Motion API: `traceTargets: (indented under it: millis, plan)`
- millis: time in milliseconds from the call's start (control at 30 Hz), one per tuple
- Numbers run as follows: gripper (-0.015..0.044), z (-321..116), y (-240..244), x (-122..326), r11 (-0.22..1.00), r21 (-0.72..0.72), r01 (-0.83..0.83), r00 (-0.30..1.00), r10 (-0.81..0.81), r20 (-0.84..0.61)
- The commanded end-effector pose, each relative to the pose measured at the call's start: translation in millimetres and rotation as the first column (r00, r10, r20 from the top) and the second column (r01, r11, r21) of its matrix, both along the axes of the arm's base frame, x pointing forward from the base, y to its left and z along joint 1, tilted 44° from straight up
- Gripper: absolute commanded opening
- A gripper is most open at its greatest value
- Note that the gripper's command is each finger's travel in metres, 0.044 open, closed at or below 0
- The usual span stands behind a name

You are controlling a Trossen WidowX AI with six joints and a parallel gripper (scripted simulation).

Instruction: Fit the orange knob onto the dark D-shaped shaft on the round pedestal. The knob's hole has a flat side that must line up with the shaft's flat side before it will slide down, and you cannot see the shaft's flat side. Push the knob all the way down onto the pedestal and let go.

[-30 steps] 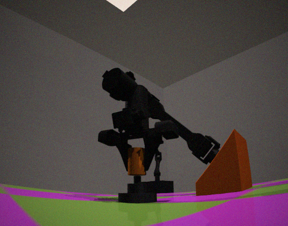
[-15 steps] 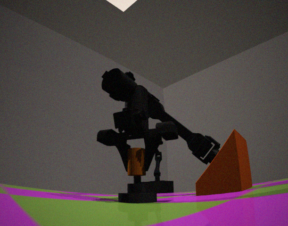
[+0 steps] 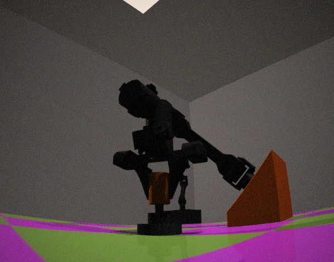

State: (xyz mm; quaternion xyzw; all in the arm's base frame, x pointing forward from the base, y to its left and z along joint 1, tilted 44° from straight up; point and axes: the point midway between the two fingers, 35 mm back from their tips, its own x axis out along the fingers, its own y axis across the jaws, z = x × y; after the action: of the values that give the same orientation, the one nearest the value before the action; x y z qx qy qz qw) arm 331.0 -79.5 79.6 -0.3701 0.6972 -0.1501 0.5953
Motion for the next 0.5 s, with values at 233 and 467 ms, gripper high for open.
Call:
traceTargets:
  millis: [233, 467]
  plan:
    - [0.0000, 5.5, 1.3, -0.2, 1.000, -0.001, -0.004, 1.000, 0.004, 0.000]
    - [0.0000, 6.7, 1.7, 1.7, 0.989, 0.013, -0.146, 0.980, 0.146, -0.137]
